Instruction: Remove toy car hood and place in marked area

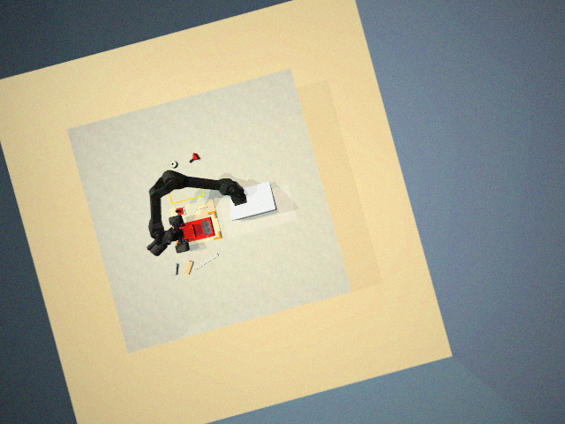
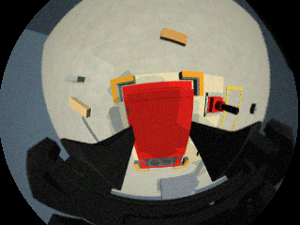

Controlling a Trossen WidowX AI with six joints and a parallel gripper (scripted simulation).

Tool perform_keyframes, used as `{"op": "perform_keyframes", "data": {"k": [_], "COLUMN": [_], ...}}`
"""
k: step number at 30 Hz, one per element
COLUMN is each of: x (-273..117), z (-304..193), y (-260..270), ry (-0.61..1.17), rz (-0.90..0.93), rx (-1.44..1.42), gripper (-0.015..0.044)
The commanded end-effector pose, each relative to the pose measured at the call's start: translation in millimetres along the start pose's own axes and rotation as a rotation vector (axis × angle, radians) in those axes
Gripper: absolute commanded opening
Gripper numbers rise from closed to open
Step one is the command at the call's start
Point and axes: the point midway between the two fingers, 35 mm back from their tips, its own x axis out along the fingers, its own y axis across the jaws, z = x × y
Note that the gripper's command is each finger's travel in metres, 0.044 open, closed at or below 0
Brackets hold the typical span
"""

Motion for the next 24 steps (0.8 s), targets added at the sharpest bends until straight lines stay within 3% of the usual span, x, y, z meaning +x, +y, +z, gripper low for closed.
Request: {"op": "perform_keyframes", "data": {"k": [1, 24], "x": [-4.7, -19.6], "z": [1.6, 1.4], "y": [1.1, 1.0], "ry": [-0.005, -0.005], "rz": [0.005, 0.005], "rx": [0.004, 0.004], "gripper": [0.0, 0.0]}}
